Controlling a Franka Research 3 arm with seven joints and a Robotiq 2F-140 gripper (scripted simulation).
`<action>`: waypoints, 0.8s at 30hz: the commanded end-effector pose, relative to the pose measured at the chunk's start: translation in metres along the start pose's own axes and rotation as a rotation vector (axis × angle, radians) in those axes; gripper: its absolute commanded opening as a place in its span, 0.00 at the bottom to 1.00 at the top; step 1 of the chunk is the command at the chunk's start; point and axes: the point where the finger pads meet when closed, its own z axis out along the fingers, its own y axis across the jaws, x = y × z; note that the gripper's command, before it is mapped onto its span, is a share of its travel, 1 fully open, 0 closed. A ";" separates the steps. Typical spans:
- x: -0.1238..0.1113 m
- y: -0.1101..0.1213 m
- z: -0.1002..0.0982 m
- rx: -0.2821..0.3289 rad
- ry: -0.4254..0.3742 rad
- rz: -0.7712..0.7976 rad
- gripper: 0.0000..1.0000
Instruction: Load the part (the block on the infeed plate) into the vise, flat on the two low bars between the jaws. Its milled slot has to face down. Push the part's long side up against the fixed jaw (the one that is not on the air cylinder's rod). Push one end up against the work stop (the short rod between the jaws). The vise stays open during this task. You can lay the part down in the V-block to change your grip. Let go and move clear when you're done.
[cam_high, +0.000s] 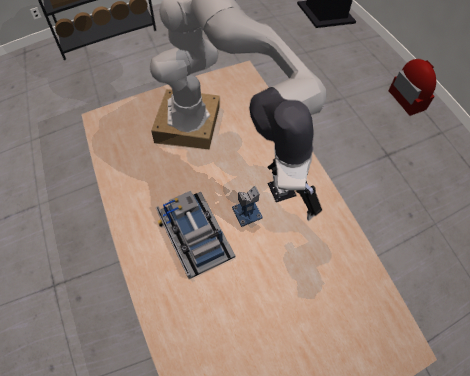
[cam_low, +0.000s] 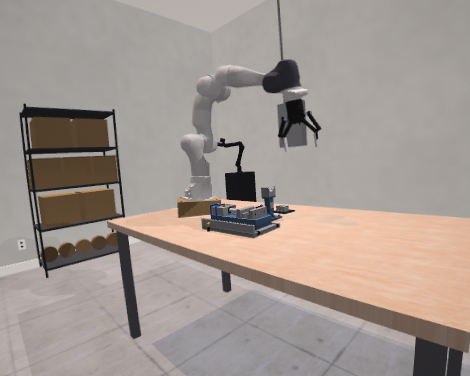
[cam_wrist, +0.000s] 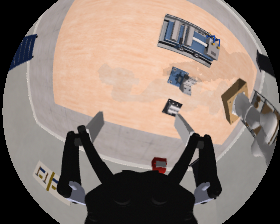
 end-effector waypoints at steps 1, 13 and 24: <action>0.002 -0.001 0.000 0.004 0.005 0.022 1.00; -0.019 0.014 0.009 -0.007 0.014 0.053 1.00; -0.019 0.014 0.009 -0.007 0.014 0.053 1.00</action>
